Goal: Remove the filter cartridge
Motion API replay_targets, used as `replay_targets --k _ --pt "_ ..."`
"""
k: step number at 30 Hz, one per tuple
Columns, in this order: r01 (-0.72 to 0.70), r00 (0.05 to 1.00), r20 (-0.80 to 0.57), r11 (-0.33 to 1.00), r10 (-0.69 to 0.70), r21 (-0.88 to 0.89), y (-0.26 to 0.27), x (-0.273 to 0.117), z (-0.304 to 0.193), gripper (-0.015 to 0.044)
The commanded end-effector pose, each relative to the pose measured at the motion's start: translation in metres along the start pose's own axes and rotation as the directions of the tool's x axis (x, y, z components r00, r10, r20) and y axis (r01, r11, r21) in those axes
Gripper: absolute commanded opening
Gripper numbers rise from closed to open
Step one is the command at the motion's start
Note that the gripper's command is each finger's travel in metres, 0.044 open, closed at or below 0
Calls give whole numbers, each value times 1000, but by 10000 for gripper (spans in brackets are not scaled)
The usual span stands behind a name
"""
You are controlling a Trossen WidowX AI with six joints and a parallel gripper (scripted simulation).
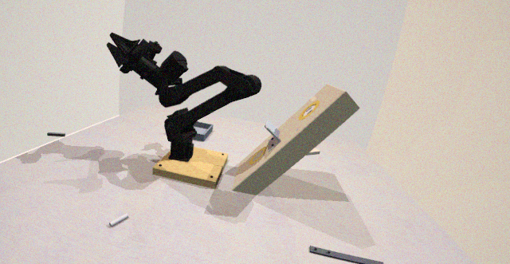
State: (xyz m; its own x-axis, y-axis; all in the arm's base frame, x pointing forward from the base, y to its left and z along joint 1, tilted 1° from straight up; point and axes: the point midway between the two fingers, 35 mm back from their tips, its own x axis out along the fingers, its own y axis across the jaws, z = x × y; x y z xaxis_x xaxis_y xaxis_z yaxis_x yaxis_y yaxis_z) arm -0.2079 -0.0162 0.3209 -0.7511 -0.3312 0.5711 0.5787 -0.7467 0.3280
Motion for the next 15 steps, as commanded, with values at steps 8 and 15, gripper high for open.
replay_targets --k 8,15 --pt "372 926 121 916 -357 -149 -75 -14 56 190" --pt "725 687 299 651 -662 -225 -132 -69 126 88"
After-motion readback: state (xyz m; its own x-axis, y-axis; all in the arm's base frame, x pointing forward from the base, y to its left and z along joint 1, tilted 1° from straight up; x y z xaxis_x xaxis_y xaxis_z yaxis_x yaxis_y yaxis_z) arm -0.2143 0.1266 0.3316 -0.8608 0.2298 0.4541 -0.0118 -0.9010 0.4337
